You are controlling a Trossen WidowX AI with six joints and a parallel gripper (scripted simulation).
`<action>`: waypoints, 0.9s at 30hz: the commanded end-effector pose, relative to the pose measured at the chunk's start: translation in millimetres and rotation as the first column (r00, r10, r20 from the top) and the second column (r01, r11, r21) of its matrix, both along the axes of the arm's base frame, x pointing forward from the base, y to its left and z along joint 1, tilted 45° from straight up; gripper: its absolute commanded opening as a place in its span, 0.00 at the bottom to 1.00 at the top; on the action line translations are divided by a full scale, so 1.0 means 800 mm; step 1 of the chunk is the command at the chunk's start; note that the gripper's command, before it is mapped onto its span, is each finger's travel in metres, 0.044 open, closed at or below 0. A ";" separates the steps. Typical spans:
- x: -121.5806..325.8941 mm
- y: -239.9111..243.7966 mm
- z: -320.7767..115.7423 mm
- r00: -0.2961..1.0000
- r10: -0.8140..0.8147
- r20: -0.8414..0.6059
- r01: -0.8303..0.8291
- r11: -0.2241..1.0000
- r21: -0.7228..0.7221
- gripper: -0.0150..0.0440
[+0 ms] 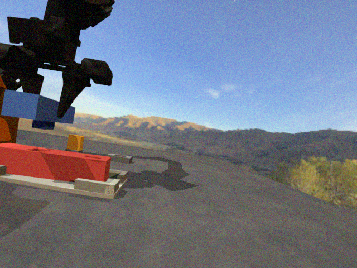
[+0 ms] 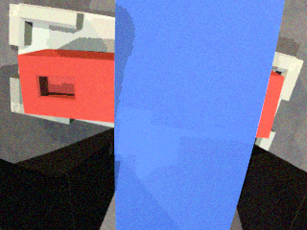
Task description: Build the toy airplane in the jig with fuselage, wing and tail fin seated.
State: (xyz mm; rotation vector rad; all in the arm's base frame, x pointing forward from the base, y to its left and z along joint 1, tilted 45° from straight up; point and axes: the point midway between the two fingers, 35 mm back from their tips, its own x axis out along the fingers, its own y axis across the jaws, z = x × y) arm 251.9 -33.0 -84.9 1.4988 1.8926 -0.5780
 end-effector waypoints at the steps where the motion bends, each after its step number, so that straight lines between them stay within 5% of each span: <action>1: -0.001 -0.001 -0.001 1.000 -0.001 -0.004 0.001 1.000 -0.004 0.59; 27: -0.008 0.030 -0.034 1.000 -0.002 -0.004 0.002 1.000 -0.002 0.59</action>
